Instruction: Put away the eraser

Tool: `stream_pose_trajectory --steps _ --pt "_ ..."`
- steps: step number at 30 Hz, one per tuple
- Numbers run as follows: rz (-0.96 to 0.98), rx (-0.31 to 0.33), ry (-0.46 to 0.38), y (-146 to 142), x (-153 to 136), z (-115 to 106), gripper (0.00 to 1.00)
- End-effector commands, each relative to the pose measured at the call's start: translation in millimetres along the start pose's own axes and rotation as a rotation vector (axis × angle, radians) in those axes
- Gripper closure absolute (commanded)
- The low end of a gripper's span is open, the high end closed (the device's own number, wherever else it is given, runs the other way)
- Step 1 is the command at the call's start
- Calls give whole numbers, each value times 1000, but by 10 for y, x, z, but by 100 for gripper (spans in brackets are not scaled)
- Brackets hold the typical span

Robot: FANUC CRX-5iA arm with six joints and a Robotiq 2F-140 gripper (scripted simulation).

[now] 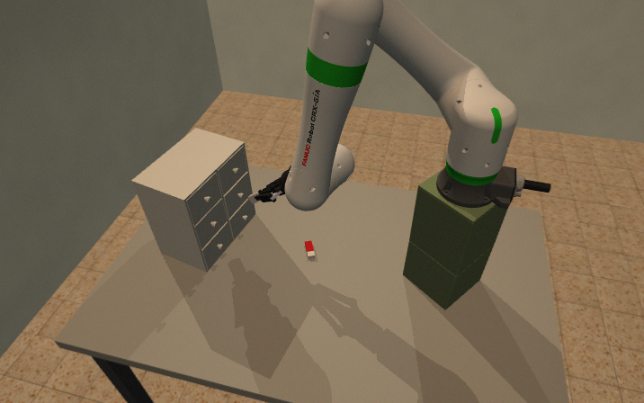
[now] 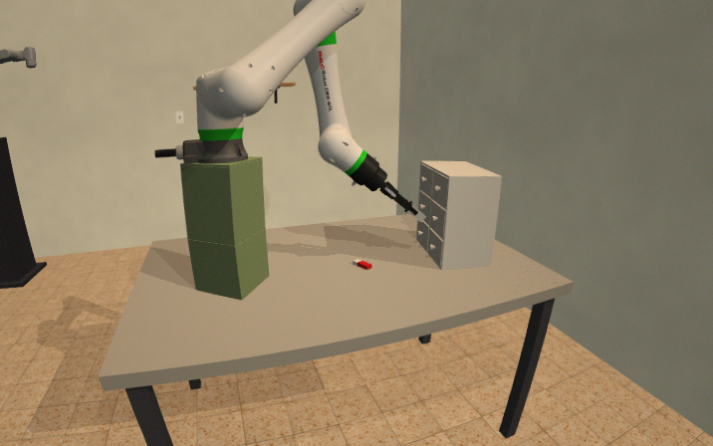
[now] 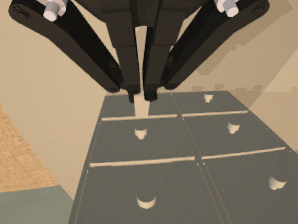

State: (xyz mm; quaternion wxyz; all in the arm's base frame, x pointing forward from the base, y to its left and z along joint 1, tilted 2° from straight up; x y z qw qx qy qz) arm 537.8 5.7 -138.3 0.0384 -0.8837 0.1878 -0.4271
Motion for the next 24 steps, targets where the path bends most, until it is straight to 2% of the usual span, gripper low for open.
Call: stream_pose_trajectory --steps 1,13,21,24 --pt "1 -2 0 33 -82 -104 100" --pt "1 -2 0 45 -125 -266 100" --pt "1 -2 0 -11 79 -919 100" --pt "1 -2 0 -23 123 -1058 100"
Point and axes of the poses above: the point where the finger pads meet when closed, its own z axis out along the fingers, its own y axis across the jaws, x = y × z, the point moved 9 cm from there along -z, back along the fingers, and after that the axes turned 15 degrees about z, right-handed, at the moved point
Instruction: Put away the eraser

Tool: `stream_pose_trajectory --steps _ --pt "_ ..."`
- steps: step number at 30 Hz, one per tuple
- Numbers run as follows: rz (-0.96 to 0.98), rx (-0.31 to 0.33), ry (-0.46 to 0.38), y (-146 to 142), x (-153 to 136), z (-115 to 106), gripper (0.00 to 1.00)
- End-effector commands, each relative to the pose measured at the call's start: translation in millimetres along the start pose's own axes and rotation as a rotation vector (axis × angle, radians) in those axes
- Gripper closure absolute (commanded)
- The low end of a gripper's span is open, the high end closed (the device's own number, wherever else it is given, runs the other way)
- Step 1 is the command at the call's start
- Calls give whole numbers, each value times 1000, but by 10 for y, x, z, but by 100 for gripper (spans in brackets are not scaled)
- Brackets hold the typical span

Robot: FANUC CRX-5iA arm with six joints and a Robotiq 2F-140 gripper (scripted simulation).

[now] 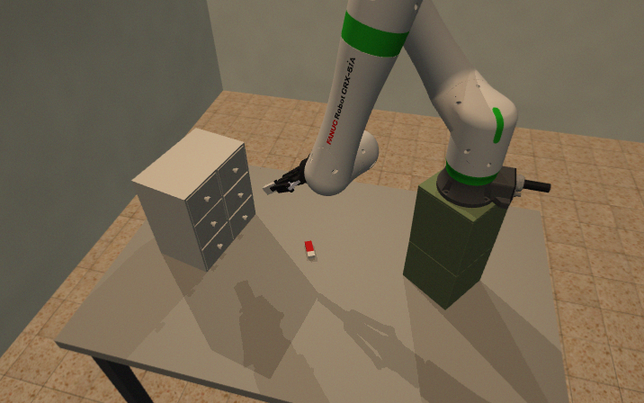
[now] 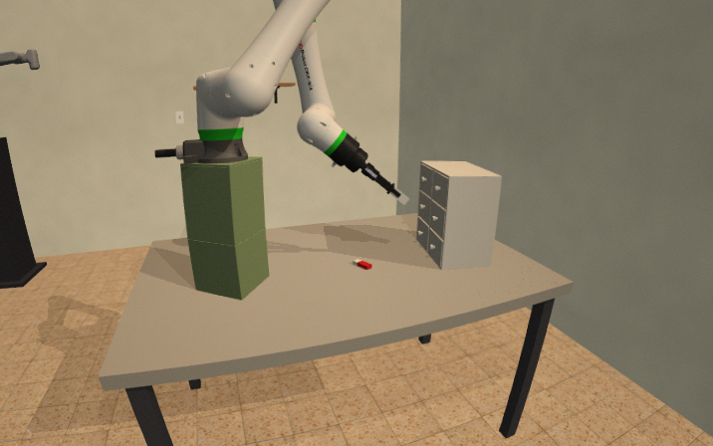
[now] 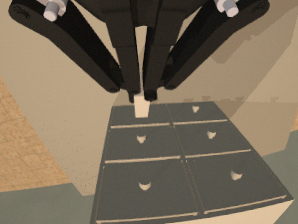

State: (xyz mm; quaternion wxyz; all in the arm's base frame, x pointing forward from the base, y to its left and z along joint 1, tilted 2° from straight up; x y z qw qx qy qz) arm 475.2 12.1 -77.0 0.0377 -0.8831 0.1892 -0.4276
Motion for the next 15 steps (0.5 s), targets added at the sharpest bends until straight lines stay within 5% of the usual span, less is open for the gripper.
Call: stream_pose_trajectory --steps 1,9,15 --pt "-1 0 -2 -12 52 -200 100" --pt "9 17 -27 -74 42 -191 100" --pt "68 129 -270 -554 -26 -166 100"
Point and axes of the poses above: the point where the finger pads meet when closed, its own z axis out along the fingers, its own y axis across the jaws, x = y × z, the point moved 9 cm from there along -z, back along the fingers, and after that the axes turned 15 degrees about z, right-handed, at the moved point
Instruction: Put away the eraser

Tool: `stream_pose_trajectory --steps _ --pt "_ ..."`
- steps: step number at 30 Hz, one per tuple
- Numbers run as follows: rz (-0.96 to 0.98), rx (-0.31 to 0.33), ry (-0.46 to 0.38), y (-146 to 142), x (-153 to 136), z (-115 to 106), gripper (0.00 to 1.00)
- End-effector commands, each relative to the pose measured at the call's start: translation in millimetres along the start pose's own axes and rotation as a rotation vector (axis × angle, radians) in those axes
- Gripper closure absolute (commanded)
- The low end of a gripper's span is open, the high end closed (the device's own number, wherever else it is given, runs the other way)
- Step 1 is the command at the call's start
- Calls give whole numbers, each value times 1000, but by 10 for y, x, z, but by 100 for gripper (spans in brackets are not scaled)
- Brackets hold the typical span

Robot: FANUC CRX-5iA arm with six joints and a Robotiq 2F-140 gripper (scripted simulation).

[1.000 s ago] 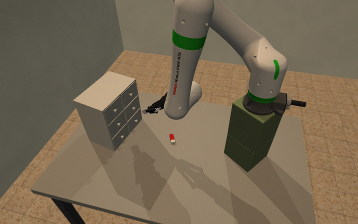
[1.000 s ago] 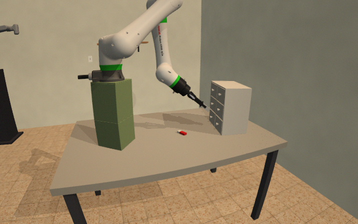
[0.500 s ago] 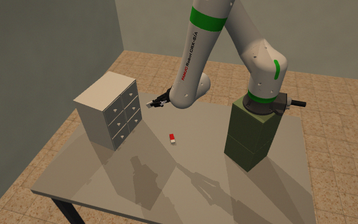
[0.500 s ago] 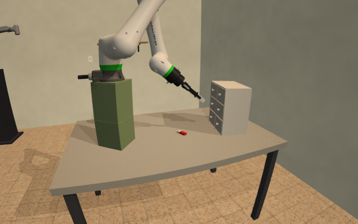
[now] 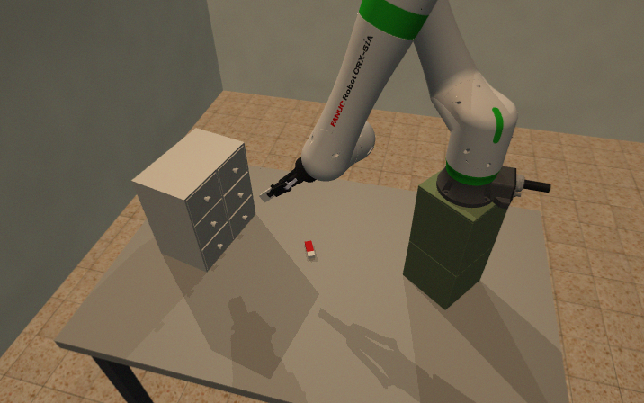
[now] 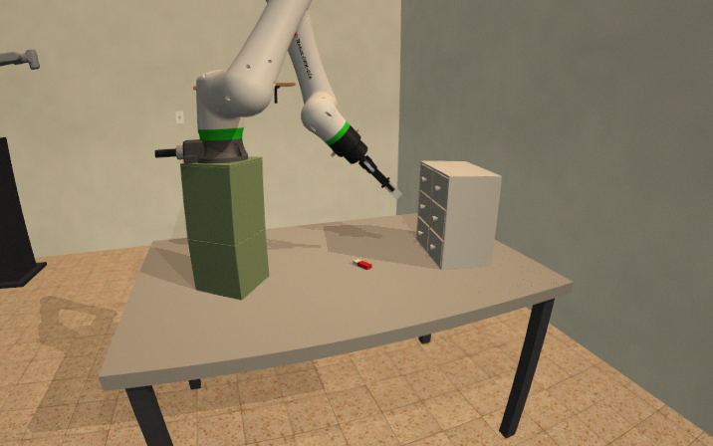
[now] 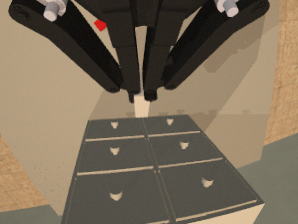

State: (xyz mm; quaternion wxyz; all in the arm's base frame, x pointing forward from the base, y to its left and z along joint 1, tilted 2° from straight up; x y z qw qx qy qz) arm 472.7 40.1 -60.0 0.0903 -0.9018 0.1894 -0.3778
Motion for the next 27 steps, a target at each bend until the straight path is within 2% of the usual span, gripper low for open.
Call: stream_pose_trajectory --steps 1,3,6,8,9,10,11,12,14,15,16,18,19,22,27 --pt "35 68 -209 -350 -54 -13 100" --pt "41 72 -340 -480 -41 -119 100" --pt "30 17 -480 -495 45 -417 100" --pt "30 17 -480 -495 45 -417 100" --pt "24 -27 -565 -463 140 -516 100" --pt "18 -68 -605 -411 214 -635 100" --pt "18 -68 -605 -411 214 -635 100" --pt "13 -112 -637 -350 294 -752 100" --pt "13 -112 -637 -350 294 -752 100" --pt "10 -155 -662 -286 374 -865 100" --pt "10 -155 -662 -286 374 -865 100" --pt "6 -231 -695 -170 518 -1057 100" --pt "6 -231 -695 -170 518 -1057 100" --pt "4 -297 -714 -67 645 -1222 100" --pt "4 -309 -717 -49 669 -1252 100"
Point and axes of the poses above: the point where the finger pads meet when closed, its own z axis out along the fingers, its own y axis across the jaws, x = y × z, the point moved 9 cm from there along -z, back along the fingers, and after that the axes turned 15 degrees about z, right-handed, at the moved point
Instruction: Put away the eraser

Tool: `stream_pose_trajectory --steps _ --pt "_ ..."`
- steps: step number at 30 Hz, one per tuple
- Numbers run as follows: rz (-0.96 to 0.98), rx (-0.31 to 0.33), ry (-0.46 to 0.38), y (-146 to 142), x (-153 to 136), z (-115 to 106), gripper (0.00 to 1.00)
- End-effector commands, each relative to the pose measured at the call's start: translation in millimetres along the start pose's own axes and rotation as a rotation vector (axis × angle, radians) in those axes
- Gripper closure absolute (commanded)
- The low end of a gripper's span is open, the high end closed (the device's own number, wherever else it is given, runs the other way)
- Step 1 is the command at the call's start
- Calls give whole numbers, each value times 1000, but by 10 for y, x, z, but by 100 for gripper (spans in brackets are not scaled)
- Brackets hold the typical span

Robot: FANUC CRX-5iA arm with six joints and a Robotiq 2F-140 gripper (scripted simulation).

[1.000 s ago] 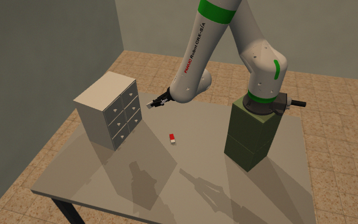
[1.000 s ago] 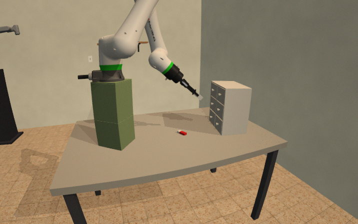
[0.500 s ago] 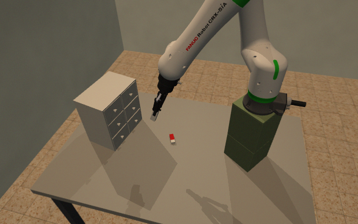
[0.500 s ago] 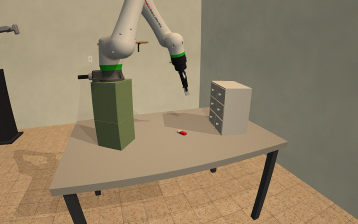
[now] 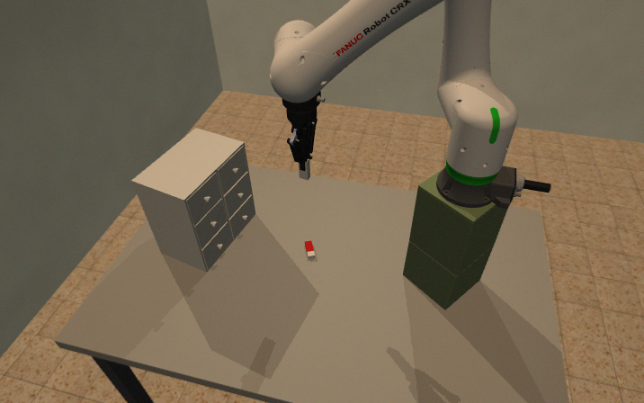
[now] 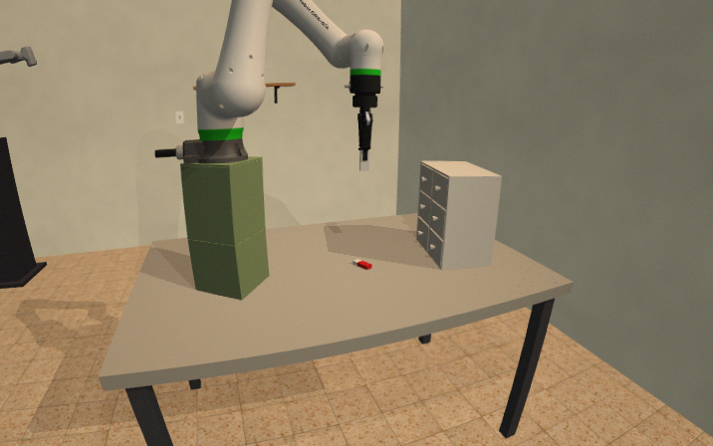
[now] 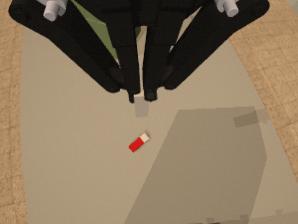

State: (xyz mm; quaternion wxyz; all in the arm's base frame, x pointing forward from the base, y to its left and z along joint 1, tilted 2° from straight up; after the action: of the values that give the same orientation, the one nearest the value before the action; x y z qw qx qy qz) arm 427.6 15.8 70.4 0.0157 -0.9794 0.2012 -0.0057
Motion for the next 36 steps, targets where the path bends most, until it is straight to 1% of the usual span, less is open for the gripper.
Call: stream_pose_trajectory --steps 1,11,17,22,30,32,36 --pt "2 -2 0 11 3 -18 100" --pt "2 -2 0 8 2 -17 100" --pt "2 -2 0 -63 -9 20 100" --pt "2 -2 0 -336 -53 159 100" --pt "2 -2 0 -1037 -166 516 100" --pt "2 -2 0 -1037 -166 516 100" --pt "2 -2 0 -1289 -207 644 100"
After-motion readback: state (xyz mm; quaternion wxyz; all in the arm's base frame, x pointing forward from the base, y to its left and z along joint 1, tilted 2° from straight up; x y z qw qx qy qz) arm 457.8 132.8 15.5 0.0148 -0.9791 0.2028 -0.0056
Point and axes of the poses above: the point where the finger pads meet when closed, its own z axis out along the fingers, its own y axis across the jaws, x = y × z, the point moved 9 cm from there along -z, back along the fingers, and after that the axes turned 15 degrees about z, right-handed, at the moved point
